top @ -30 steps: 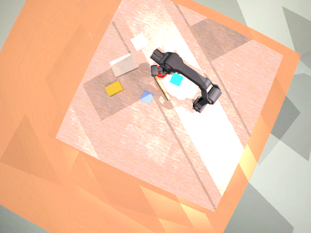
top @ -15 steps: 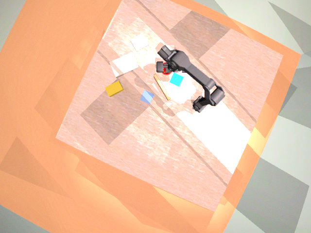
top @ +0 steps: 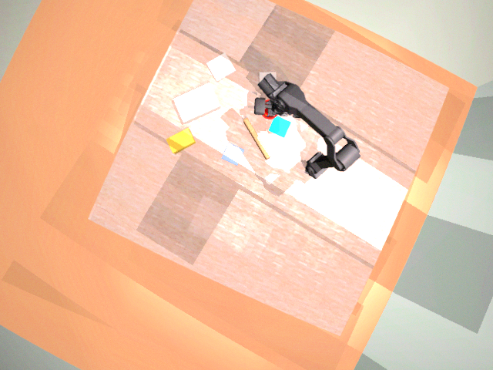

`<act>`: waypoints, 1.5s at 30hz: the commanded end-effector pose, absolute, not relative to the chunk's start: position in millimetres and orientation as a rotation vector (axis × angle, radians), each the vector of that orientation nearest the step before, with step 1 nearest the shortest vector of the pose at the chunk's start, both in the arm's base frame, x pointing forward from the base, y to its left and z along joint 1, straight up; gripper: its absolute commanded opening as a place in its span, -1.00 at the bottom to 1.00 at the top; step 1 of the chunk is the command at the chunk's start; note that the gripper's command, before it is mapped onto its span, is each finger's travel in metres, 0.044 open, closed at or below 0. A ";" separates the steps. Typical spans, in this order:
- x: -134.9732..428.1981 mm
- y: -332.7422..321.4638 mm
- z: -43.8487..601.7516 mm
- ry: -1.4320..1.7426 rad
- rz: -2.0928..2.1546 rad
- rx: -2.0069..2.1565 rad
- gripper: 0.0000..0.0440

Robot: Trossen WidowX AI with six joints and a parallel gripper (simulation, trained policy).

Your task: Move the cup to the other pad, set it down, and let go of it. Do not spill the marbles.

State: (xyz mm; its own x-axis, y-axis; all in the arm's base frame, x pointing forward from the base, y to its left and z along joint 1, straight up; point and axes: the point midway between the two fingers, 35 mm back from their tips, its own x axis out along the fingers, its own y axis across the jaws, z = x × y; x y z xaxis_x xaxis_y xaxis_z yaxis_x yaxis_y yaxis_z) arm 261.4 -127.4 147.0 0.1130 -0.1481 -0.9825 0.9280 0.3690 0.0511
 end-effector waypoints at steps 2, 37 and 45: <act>254.4 -129.0 136.2 1.175 -0.962 0.865 -1.00; 197.7 -116.4 61.7 1.191 -1.033 0.913 -0.73; 200.2 -119.8 70.1 1.109 -1.007 0.939 -0.26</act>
